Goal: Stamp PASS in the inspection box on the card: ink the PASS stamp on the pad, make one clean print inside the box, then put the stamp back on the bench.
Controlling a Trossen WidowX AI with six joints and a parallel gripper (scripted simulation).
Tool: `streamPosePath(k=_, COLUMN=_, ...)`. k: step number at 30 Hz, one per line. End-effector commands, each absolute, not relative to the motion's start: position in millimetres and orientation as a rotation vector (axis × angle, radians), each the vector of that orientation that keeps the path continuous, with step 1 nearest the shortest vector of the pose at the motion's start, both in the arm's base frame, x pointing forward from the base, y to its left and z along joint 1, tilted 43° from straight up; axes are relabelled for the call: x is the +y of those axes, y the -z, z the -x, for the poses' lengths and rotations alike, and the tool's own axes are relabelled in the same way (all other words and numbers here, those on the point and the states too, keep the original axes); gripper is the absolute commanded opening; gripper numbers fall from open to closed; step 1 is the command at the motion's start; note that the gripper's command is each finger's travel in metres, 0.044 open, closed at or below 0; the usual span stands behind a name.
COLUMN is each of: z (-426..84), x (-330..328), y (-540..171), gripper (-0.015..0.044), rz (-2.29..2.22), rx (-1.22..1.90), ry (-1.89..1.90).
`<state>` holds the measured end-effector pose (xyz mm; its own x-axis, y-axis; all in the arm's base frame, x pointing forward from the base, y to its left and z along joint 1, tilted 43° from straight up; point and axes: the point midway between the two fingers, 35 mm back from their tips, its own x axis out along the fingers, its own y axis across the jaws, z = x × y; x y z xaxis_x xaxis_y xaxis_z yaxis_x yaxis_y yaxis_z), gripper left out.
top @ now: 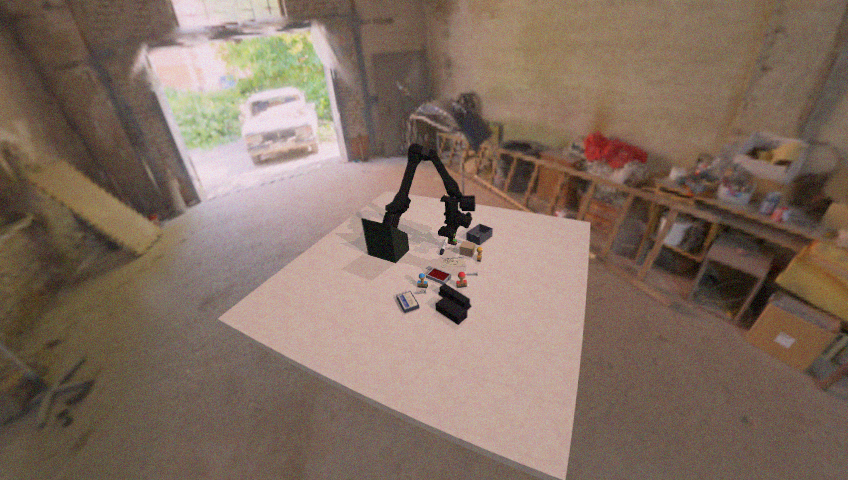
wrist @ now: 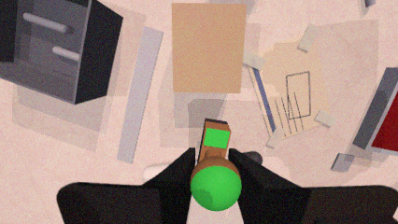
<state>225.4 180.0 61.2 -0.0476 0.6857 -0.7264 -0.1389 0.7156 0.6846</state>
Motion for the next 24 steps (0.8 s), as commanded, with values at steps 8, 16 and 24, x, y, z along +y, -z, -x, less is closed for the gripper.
streamPosePath(k=8, z=-225.2, x=176.7, y=-65.7, gripper=0.0000, rz=-0.475, rx=1.476, ry=-0.717)
streamPosePath(k=16, z=-225.2, x=174.0, y=-68.5, gripper=0.0000, rz=-0.476, rx=1.475, ry=-0.718)
streamPosePath(k=24, z=-225.1, x=171.3, y=-71.4, gripper=0.0000, rz=-0.478, rx=1.475, ry=-0.719)
